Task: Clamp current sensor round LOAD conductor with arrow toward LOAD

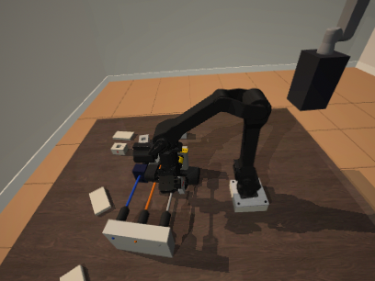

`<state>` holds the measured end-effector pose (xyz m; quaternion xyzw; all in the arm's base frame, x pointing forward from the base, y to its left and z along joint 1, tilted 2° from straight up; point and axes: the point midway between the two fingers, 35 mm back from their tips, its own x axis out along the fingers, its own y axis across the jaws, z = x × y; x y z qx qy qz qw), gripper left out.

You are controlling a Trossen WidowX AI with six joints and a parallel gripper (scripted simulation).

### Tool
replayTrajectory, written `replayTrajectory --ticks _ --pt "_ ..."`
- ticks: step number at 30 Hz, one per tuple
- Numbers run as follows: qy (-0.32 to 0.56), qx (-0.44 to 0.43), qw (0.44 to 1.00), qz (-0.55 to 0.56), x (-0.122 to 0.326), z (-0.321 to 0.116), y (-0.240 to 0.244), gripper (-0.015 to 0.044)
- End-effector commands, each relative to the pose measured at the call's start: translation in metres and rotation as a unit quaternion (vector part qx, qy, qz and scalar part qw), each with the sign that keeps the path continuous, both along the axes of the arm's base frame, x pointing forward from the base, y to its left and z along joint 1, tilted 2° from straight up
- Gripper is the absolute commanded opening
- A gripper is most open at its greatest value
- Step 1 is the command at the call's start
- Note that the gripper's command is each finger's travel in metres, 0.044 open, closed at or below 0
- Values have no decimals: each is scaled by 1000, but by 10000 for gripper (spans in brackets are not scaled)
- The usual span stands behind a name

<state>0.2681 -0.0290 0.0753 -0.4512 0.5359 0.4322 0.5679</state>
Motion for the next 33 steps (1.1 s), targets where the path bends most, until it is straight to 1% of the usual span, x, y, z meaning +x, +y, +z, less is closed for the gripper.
replayTrajectory --ticks 1,6,17,33 --pt "-6 0 1000 1 1 9 0 0" --pt "-8 0 1000 2 0 14 0 0" --pt "-6 0 1000 0 -1 11 0 0" --pt "-5 0 1000 0 0 12 1 420"
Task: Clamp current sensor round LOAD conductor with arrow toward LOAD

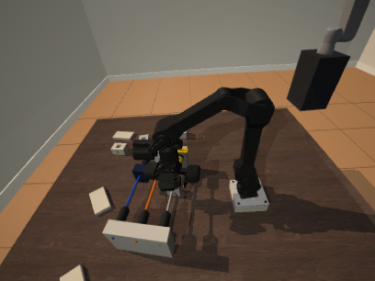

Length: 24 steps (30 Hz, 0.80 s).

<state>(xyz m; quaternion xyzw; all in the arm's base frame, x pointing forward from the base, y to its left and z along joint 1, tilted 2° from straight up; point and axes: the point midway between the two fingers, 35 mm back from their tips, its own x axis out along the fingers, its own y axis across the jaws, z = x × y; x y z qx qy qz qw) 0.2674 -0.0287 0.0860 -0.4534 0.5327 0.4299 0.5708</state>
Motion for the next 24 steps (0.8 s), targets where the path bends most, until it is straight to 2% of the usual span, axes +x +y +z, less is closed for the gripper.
replayTrajectory --ticks 1,12,24 --pt "0 0 1000 0 0 1 1 440" --pt "0 0 1000 0 0 0 0 151" --pt "0 0 1000 0 0 0 0 67"
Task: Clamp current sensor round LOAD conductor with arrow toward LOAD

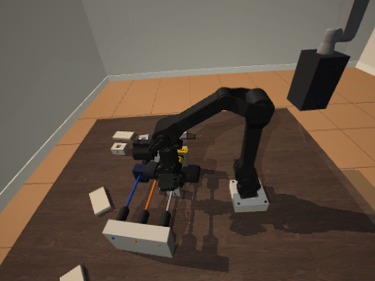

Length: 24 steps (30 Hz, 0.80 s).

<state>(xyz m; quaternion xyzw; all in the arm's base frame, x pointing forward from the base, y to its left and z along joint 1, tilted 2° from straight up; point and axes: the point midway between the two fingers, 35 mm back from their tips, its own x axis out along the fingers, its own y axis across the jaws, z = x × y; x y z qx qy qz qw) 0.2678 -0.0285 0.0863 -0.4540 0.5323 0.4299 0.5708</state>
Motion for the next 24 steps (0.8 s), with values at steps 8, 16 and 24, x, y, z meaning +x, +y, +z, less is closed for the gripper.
replayTrajectory --ticks 8,16,24 --pt "1 0 1000 0 -1 1 0 0" --pt "1 0 1000 0 -1 1 0 0" --pt "1 0 1000 0 -1 1 0 0"
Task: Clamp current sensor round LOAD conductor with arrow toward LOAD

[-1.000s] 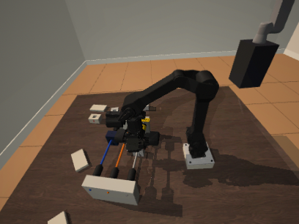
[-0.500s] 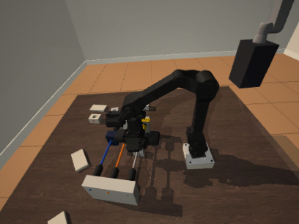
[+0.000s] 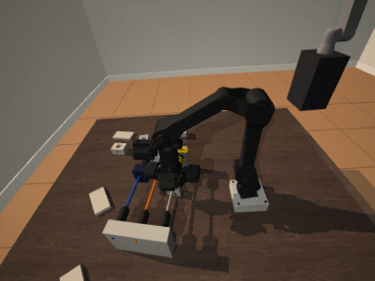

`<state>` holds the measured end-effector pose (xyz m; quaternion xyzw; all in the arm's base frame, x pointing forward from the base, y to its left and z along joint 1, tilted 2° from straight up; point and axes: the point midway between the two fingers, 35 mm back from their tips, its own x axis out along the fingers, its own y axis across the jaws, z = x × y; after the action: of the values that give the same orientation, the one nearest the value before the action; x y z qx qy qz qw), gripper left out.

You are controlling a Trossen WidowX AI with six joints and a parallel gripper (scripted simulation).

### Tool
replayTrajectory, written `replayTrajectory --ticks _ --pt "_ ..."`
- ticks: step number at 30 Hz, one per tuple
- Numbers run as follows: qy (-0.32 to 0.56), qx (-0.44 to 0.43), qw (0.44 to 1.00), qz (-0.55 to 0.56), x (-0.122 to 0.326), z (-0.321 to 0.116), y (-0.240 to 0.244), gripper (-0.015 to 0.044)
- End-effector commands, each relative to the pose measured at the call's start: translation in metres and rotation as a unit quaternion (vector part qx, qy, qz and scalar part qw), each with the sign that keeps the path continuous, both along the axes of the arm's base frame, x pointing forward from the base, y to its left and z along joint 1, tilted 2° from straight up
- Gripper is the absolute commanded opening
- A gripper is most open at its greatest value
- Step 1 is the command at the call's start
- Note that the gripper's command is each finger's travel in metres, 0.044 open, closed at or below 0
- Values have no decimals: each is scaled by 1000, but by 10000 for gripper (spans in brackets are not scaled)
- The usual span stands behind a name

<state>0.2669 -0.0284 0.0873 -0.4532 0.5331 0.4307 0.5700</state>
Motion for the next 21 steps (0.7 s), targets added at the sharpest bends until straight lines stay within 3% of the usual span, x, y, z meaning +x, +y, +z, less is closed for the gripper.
replayTrajectory --ticks 1,9,19,21 --pt "0 0 1000 0 0 0 0 0" --pt "0 0 1000 0 1 -5 0 0" --pt "0 0 1000 0 0 -1 0 258" --pt "0 0 1000 0 0 -1 0 258"
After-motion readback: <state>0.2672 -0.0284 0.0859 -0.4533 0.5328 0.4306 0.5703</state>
